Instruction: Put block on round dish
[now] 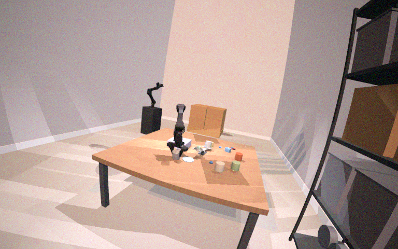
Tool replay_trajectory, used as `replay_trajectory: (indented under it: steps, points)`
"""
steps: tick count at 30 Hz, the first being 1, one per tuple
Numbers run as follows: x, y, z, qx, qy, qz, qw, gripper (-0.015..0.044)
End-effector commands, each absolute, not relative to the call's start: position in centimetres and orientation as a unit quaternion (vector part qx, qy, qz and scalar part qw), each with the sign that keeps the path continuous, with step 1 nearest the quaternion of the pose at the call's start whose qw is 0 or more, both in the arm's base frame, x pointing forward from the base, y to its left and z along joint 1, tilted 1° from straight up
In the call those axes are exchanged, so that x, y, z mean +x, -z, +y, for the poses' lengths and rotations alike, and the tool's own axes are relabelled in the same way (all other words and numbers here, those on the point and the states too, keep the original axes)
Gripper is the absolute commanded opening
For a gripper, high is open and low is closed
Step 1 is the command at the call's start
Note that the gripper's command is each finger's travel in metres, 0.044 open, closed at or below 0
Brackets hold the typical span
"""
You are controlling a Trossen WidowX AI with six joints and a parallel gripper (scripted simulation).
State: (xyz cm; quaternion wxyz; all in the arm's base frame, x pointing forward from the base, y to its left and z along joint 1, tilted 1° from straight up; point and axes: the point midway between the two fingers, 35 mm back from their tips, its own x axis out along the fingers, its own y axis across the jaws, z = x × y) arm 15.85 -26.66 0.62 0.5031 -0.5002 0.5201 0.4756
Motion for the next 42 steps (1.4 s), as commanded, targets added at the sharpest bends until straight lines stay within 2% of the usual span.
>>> replay_trajectory:
  steps: [1,15,18,23,30,42]
  points:
    - [15.9,-0.7,-26.7,-0.501,-0.475,0.52,0.503,0.0079]
    - [15.9,-1.8,-26.7,-0.501,-0.475,0.52,0.503,0.044]
    - [15.8,-5.7,-26.5,-0.501,-0.477,0.519,0.501,0.044]
    - [15.8,-6.0,-26.5,-0.501,-0.477,0.519,0.501,0.044]
    - [18.2,-7.6,-25.8,-0.504,-0.439,0.538,0.513,0.026]
    - [20.3,-8.0,-23.9,-0.393,-0.33,0.61,0.604,0.026]
